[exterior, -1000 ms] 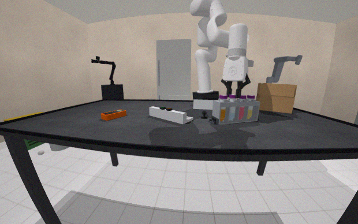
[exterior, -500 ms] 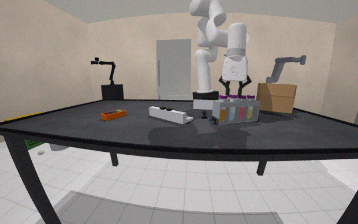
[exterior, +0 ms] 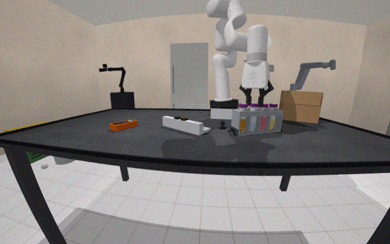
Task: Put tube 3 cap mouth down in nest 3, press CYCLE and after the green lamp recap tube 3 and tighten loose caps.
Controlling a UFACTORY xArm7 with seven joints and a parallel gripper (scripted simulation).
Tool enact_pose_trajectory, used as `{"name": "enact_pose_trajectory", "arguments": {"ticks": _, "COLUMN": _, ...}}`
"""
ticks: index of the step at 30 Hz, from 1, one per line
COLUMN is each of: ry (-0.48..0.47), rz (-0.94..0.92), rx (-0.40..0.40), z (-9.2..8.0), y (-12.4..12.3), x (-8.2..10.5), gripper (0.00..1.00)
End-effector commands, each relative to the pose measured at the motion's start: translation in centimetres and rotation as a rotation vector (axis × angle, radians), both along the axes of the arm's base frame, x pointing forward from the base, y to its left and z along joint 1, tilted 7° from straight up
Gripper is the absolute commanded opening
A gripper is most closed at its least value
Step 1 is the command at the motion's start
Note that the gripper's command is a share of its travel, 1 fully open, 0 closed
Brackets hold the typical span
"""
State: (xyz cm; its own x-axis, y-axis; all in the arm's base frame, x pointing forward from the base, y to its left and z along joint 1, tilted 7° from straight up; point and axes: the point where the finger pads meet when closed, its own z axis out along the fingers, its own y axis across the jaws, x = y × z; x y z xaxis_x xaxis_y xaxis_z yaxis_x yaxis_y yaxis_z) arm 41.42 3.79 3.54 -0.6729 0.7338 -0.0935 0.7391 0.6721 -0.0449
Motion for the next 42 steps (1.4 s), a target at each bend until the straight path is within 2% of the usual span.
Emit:
{"name": "enact_pose_trajectory", "arguments": {"ticks": 1, "ry": -0.038, "rz": -0.277, "rx": -0.005, "z": 0.12, "y": 0.07, "x": 0.14, "gripper": 0.46}}
{"name": "enact_pose_trajectory", "arguments": {"ticks": 11, "ry": -0.101, "rz": -0.87, "rx": 0.018, "z": 0.12, "y": 0.07, "x": 0.13, "gripper": 0.46}}
{"name": "enact_pose_trajectory", "arguments": {"ticks": 13, "ry": -0.101, "rz": -0.87, "rx": 0.018, "z": 0.12, "y": 0.07, "x": 0.13, "gripper": 0.46}}
{"name": "enact_pose_trajectory", "arguments": {"ticks": 15, "ry": -0.122, "rz": -1.056, "rx": 0.022, "z": 0.12, "y": 0.07, "x": 0.13, "gripper": 0.46}}
{"name": "enact_pose_trajectory", "arguments": {"ticks": 20, "ry": -0.148, "rz": -1.307, "rx": 0.031, "z": 0.12, "y": 0.07, "x": 0.13, "gripper": 0.46}}
{"name": "enact_pose_trajectory", "arguments": {"ticks": 26, "ry": -0.148, "rz": -1.307, "rx": 0.031, "z": 0.12, "y": 0.07, "x": 0.13, "gripper": 0.46}}
{"name": "enact_pose_trajectory", "arguments": {"ticks": 27, "ry": -0.148, "rz": -1.307, "rx": 0.031, "z": 0.12, "y": 0.07, "x": 0.14, "gripper": 0.0}}
{"name": "enact_pose_trajectory", "arguments": {"ticks": 41, "ry": -0.148, "rz": -1.307, "rx": 0.031, "z": 0.12, "y": 0.07, "x": 0.13, "gripper": 0.0}}
{"name": "enact_pose_trajectory", "arguments": {"ticks": 42, "ry": -0.143, "rz": -1.257, "rx": 0.03, "z": 0.12, "y": 0.07, "x": 0.13, "gripper": 0.0}}
